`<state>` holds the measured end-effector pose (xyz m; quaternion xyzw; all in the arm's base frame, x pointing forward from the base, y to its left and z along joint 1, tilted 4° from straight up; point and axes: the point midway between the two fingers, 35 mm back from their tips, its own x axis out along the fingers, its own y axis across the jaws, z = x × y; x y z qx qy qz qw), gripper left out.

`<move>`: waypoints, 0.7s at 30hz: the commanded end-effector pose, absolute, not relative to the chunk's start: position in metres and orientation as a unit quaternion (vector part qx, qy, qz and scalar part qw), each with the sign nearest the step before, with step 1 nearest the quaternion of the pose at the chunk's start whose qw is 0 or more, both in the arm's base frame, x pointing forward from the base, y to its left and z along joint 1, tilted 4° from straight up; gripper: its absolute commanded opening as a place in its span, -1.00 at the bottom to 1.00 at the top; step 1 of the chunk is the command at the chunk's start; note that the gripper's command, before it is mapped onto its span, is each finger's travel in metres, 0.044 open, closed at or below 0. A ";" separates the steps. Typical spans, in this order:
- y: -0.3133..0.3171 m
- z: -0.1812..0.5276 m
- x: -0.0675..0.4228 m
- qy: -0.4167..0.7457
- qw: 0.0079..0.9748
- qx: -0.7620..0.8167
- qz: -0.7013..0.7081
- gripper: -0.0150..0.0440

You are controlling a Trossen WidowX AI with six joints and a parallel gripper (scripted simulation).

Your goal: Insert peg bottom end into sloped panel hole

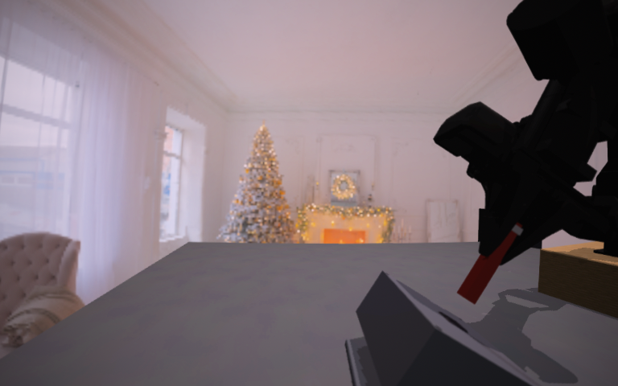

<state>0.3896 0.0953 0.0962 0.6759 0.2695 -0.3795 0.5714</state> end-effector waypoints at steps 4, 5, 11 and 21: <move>0.095 0.087 0.395 0.272 0.572 0.675 -0.378 -0.49; 0.095 0.086 0.396 0.272 0.572 0.675 -0.378 -0.49; 0.095 0.084 0.397 0.271 0.572 0.675 -0.379 -0.49; 0.095 0.086 0.396 0.269 0.571 0.676 -0.380 -0.49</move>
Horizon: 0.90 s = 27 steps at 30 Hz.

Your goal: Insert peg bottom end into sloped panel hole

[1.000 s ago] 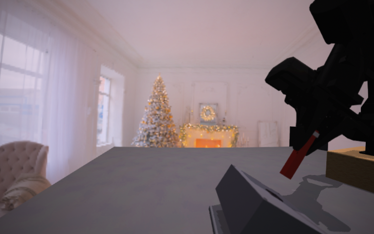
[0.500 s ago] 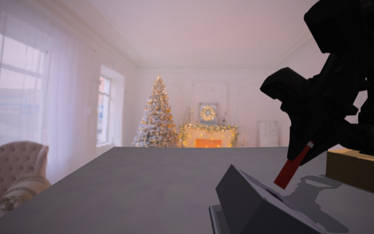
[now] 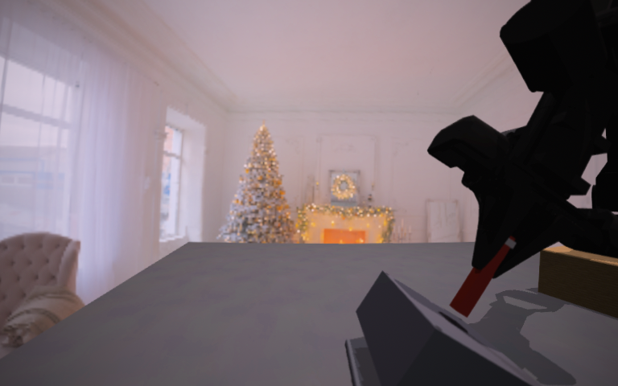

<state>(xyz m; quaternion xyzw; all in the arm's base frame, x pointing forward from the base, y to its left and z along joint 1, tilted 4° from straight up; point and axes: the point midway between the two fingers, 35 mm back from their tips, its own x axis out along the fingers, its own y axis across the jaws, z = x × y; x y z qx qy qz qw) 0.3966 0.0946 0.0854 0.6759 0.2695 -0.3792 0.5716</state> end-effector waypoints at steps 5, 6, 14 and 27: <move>0.095 0.084 0.397 0.269 0.571 0.676 -0.380 -0.49; 0.095 0.084 0.397 0.269 0.571 0.676 -0.380 -0.49; 0.095 0.080 0.400 0.269 0.571 0.676 -0.379 -0.49; 0.095 0.072 0.405 0.269 0.572 0.676 -0.379 -0.49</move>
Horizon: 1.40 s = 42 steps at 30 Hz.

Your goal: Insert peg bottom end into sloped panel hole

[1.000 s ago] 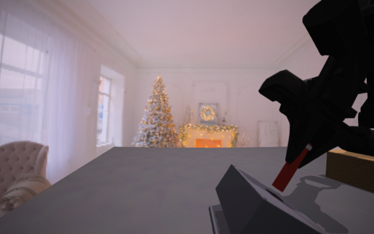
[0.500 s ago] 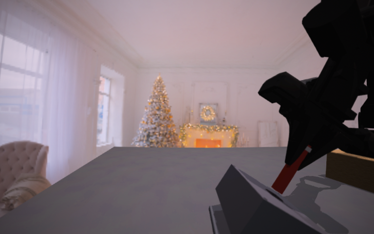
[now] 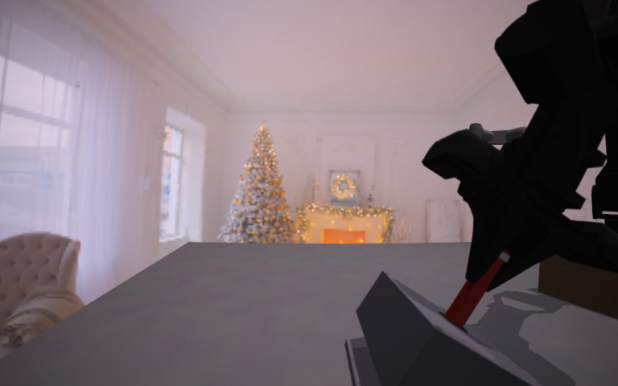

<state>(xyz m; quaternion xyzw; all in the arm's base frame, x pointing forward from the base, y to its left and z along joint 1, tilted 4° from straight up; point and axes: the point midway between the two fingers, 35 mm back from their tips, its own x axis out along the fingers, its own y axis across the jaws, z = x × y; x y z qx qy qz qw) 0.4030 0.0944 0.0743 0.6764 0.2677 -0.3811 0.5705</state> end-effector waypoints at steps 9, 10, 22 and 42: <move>0.095 0.068 0.409 0.269 0.572 0.676 -0.379 -0.49; 0.095 0.067 0.409 0.269 0.572 0.676 -0.379 -0.49; 0.095 0.061 0.414 0.269 0.572 0.676 -0.379 -0.49; 0.094 0.057 0.416 0.268 0.571 0.675 -0.383 -0.49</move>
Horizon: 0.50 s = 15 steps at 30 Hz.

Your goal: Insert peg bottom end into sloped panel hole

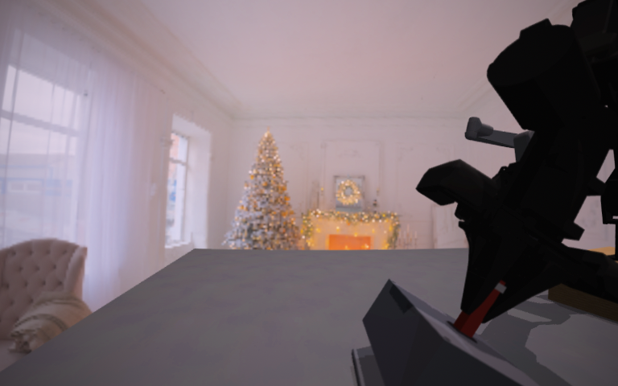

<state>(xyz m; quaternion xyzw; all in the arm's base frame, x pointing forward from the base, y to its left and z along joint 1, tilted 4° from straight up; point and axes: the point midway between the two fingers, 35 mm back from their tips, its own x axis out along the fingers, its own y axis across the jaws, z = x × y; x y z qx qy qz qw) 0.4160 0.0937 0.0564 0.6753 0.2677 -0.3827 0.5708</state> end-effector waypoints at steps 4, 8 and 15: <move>0.094 0.057 0.416 0.268 0.571 0.675 -0.383 -0.31; 0.094 0.057 0.416 0.268 0.571 0.675 -0.383 0.04; 0.094 0.057 0.416 0.268 0.571 0.675 -0.383 0.67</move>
